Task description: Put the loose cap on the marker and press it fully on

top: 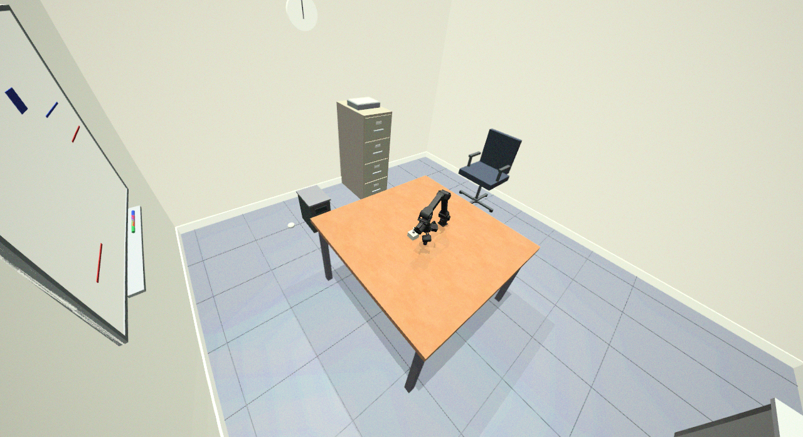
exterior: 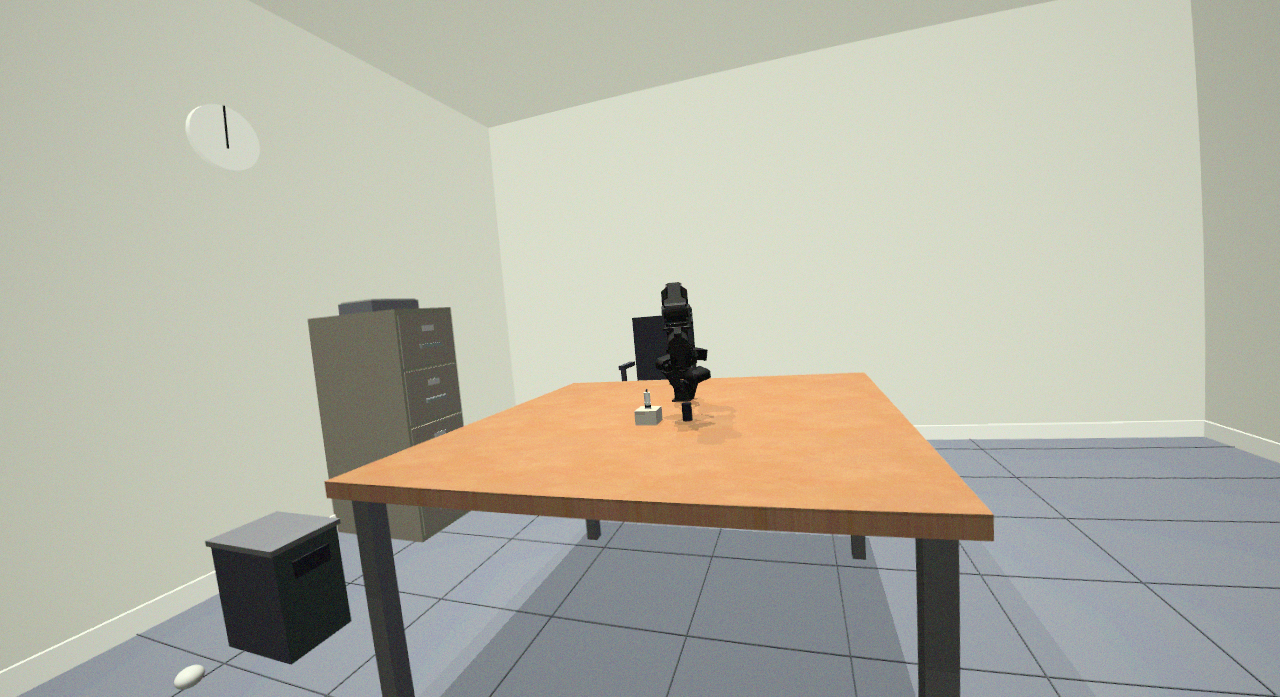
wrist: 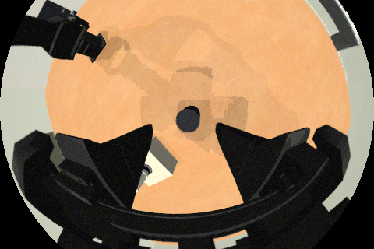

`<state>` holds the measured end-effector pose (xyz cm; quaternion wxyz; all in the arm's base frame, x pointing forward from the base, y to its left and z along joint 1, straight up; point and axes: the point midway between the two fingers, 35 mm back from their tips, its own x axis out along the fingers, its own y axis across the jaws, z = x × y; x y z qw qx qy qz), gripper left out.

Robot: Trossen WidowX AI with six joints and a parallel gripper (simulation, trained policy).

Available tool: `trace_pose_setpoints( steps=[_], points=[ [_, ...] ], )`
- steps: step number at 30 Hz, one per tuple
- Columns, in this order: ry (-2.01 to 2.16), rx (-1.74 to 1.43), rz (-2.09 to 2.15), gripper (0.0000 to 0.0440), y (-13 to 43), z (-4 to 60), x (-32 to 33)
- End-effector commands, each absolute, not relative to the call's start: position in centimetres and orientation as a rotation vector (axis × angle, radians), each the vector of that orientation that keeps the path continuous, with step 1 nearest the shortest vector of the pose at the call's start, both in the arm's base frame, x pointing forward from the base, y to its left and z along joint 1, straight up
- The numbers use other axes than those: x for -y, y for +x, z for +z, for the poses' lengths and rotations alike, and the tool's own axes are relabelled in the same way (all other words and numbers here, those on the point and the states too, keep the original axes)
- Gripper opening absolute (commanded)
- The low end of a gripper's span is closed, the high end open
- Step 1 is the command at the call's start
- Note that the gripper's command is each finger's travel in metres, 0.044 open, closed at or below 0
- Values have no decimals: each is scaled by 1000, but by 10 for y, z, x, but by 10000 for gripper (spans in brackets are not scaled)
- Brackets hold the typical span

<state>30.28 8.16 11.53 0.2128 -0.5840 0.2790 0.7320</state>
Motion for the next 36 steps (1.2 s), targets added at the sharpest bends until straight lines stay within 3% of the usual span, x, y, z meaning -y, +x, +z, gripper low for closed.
trace_pose_setpoints(
  steps=[1, 18, 24, 29, 36],
  points=[
    [-1619, -756, 2056, 307, 301, 105, -83],
    [-1708, -679, 2108, 277, 298, 66, -86],
    [-1751, -657, 2112, 222, 297, 61, -85],
    [-1792, -638, 2092, 99, 297, 66, -85],
    [-1846, -598, 2007, 110, 308, 86, -83]
  ],
)
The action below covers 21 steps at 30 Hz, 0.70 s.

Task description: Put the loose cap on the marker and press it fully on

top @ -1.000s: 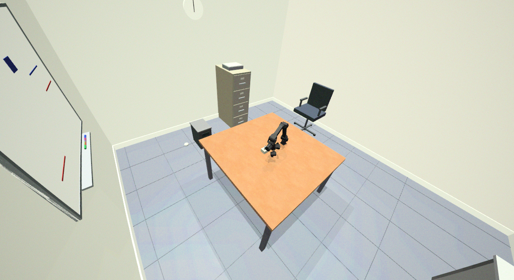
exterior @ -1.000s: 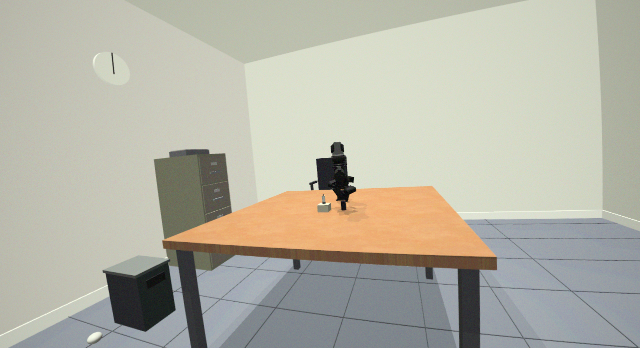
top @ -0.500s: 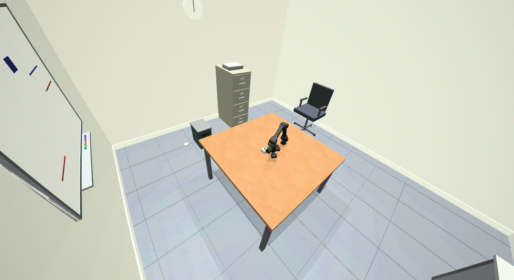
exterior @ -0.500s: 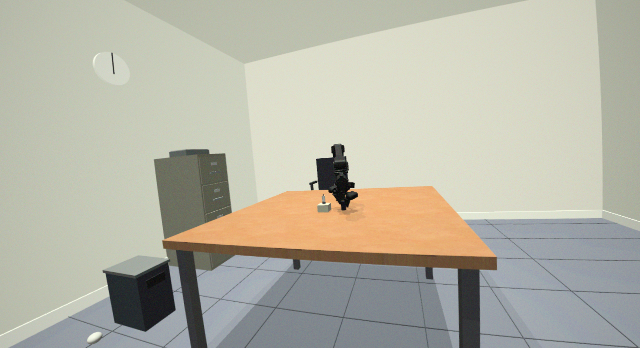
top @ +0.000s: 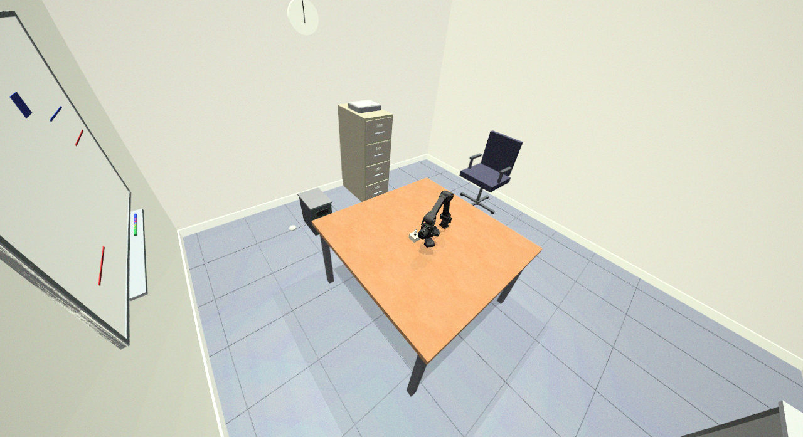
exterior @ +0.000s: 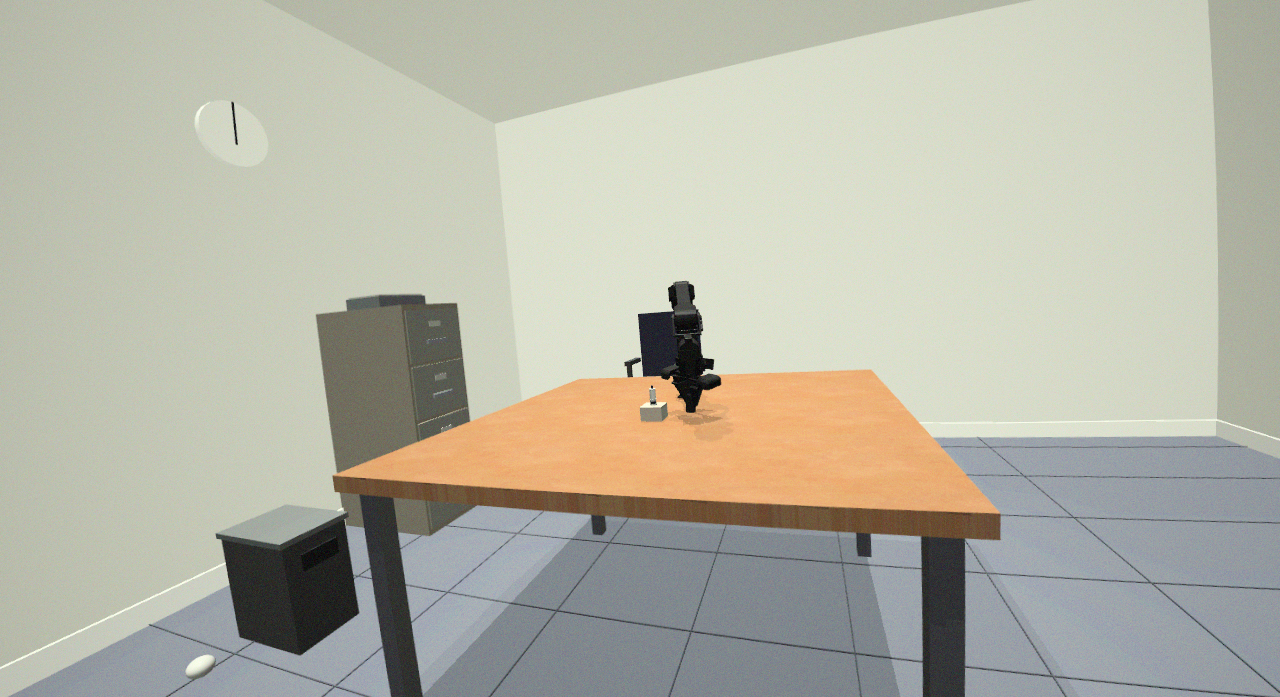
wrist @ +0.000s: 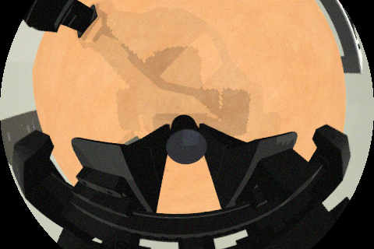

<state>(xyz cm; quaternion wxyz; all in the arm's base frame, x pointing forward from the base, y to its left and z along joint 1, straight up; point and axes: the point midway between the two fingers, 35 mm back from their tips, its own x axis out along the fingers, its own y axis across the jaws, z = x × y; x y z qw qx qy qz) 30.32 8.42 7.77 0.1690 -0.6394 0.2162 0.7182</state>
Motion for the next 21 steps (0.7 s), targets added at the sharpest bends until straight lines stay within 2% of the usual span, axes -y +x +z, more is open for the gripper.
trace_pose_setpoints(
  steps=[1, 21],
  points=[
    [-1853, -594, 1996, 112, 310, 89, -83],
    [-1865, -596, 1844, 97, 324, 152, -48]
  ],
)
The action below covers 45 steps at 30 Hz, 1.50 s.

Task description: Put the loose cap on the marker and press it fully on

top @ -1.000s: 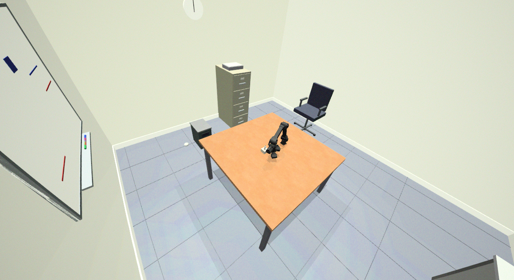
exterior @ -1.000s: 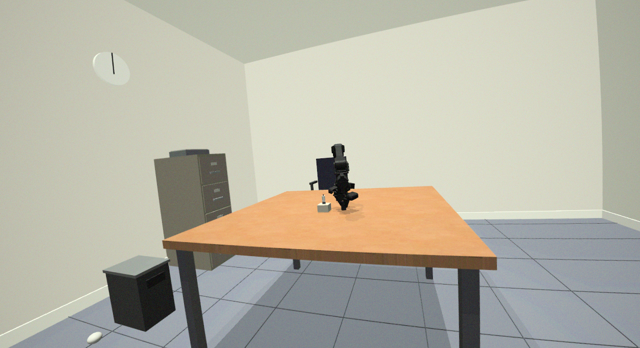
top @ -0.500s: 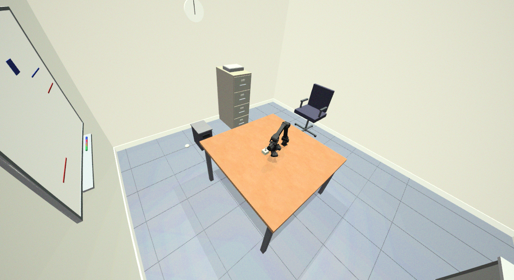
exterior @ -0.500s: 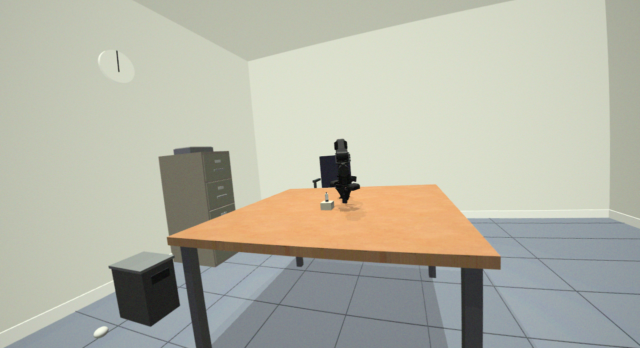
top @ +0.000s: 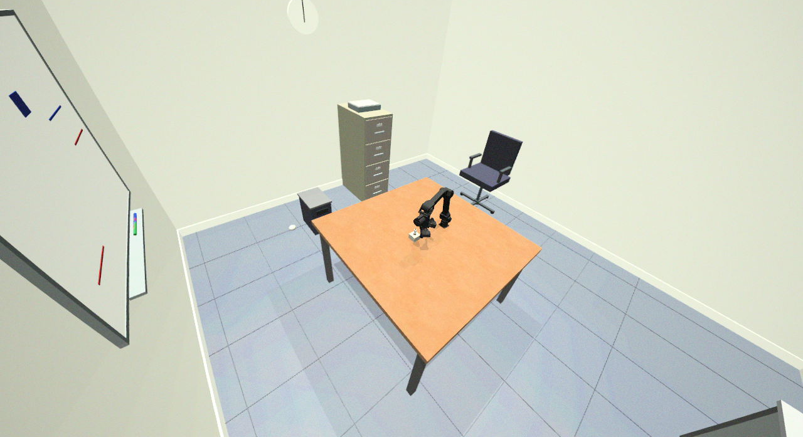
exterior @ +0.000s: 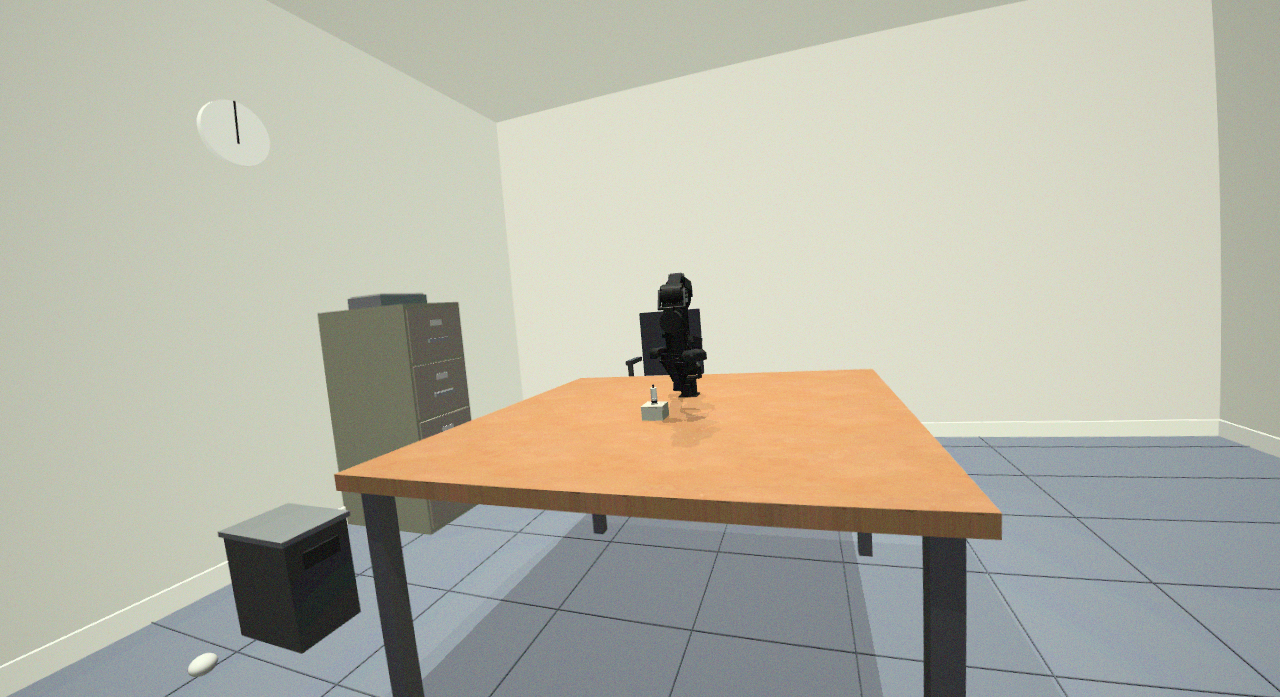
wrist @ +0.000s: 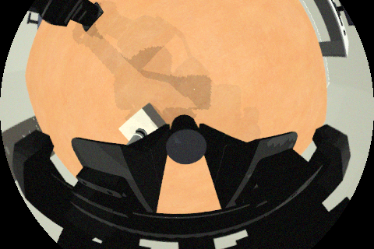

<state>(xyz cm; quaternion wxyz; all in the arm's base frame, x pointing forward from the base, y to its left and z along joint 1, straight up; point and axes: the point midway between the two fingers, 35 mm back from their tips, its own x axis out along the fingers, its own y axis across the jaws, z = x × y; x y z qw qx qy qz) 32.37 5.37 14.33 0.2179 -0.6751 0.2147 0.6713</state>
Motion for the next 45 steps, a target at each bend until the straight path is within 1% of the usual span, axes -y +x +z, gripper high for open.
trace_pose_setpoints(
  steps=[1, 10, 21, 45],
  points=[
    [-1862, -600, 1839, 96, 324, 155, -45],
    [-1817, -662, 1805, 84, 321, 172, -15],
    [-1736, -741, 1781, 65, 313, 179, 21],
    [-1645, -747, 1817, 36, 312, 143, 24]
  ],
)
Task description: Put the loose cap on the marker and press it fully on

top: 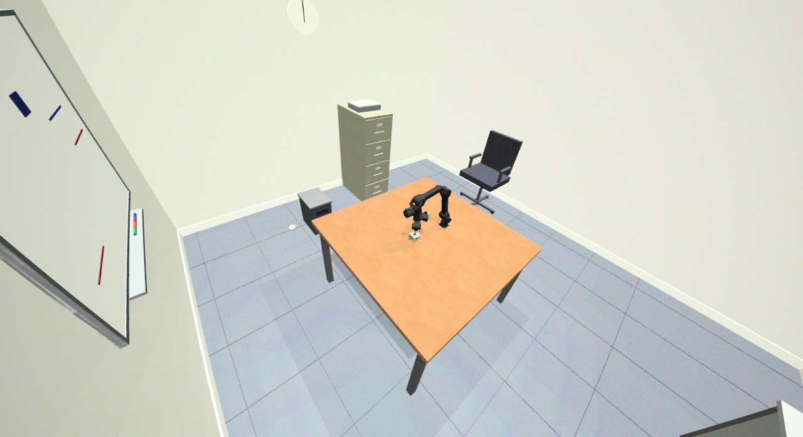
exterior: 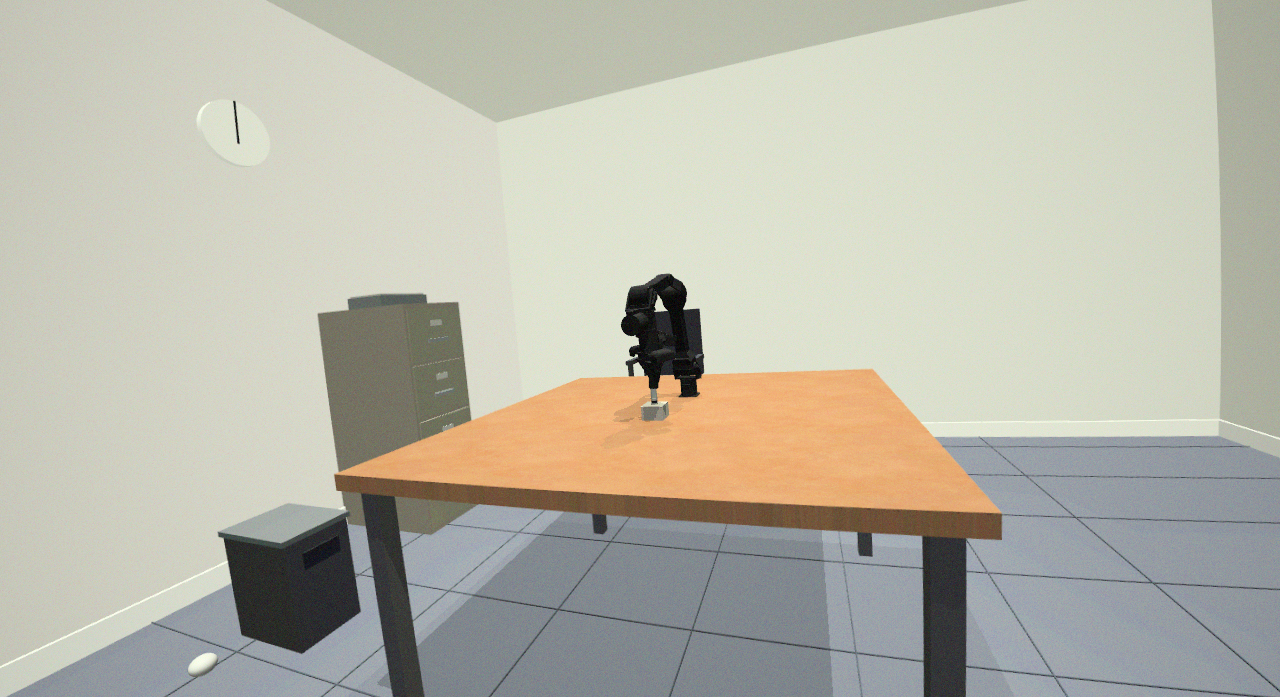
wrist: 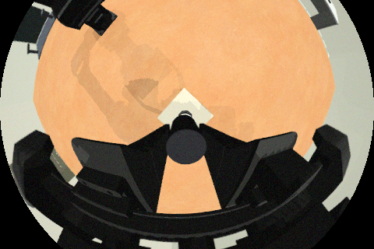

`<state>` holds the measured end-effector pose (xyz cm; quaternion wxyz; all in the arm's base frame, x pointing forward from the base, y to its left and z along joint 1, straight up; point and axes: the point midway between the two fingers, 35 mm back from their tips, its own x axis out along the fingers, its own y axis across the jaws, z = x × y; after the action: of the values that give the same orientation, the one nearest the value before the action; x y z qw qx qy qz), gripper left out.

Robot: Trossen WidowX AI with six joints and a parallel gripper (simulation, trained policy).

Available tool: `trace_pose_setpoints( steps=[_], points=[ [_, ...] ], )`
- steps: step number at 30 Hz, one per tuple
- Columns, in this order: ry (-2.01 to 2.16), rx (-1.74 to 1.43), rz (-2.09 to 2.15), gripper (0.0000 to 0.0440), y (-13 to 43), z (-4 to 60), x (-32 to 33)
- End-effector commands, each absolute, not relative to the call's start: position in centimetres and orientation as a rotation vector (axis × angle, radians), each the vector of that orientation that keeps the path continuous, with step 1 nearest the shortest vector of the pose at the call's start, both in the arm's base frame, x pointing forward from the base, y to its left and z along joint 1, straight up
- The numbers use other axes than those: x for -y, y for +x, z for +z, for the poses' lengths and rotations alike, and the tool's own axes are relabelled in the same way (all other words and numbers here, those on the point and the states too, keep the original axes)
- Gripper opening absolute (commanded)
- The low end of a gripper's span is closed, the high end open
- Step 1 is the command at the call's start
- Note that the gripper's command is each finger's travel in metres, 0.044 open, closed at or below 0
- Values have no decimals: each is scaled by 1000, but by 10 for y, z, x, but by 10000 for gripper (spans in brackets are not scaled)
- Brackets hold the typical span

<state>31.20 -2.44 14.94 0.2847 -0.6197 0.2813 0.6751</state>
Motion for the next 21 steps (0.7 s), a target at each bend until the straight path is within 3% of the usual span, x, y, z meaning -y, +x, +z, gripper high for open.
trace_pose_setpoints(
  steps=[1, 14, 16, 21],
  points=[
    [-1643, -745, 1821, 35, 312, 140, 24],
    [-1643, -711, 1852, 29, 312, 110, 23],
    [-1637, -717, 1866, 82, 310, 106, 24],
    [-1604, -700, 1905, 104, 299, 101, 20]
  ],
)
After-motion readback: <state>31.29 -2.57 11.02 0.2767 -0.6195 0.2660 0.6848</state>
